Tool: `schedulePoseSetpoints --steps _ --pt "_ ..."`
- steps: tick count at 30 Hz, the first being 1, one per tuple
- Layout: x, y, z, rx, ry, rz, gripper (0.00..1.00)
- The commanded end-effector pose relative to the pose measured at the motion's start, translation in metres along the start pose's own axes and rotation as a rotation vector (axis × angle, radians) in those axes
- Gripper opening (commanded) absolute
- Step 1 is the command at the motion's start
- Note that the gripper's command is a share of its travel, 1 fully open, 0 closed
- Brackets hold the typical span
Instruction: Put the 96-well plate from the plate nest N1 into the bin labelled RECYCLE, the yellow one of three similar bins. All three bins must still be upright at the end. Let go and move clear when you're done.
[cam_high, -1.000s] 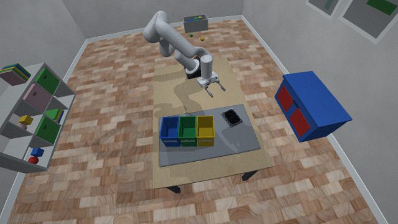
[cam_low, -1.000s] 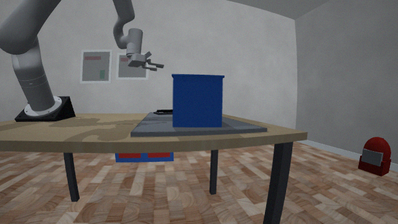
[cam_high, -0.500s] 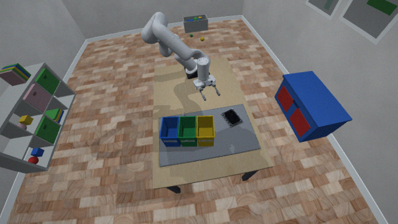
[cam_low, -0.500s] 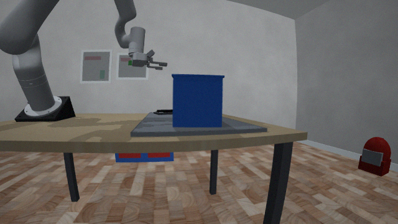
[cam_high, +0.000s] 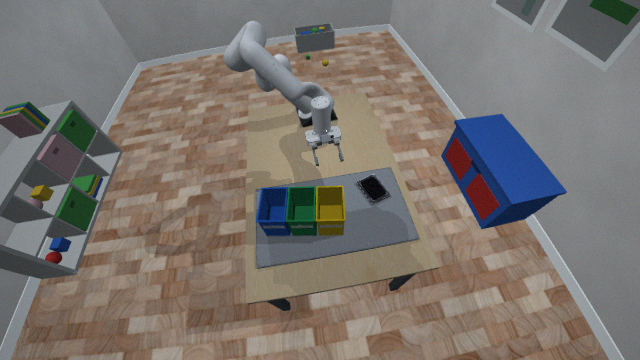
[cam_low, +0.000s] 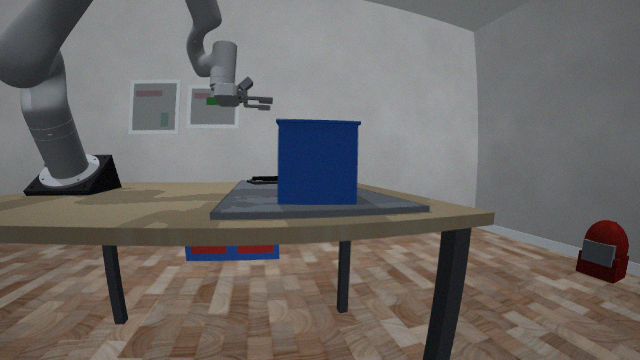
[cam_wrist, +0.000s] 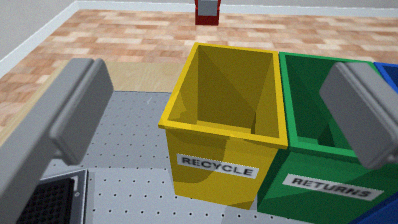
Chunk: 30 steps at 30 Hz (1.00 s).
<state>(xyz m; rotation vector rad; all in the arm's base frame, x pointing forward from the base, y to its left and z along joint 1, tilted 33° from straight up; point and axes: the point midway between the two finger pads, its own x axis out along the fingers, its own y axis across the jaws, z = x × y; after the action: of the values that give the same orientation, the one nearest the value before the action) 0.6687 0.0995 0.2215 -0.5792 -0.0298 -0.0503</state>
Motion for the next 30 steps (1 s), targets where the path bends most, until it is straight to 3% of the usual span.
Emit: schedulePoseSetpoints --steps 1,16,25,30 --pt "0.006 -0.018 0.000 0.000 -0.006 -0.028 0.37" --pt "0.006 -0.018 0.000 0.000 -0.006 -0.028 0.37" --pt "0.011 0.025 -0.010 -0.001 -0.006 0.272 0.37" --pt "0.014 0.049 -0.017 -0.001 -0.006 0.292 0.37"
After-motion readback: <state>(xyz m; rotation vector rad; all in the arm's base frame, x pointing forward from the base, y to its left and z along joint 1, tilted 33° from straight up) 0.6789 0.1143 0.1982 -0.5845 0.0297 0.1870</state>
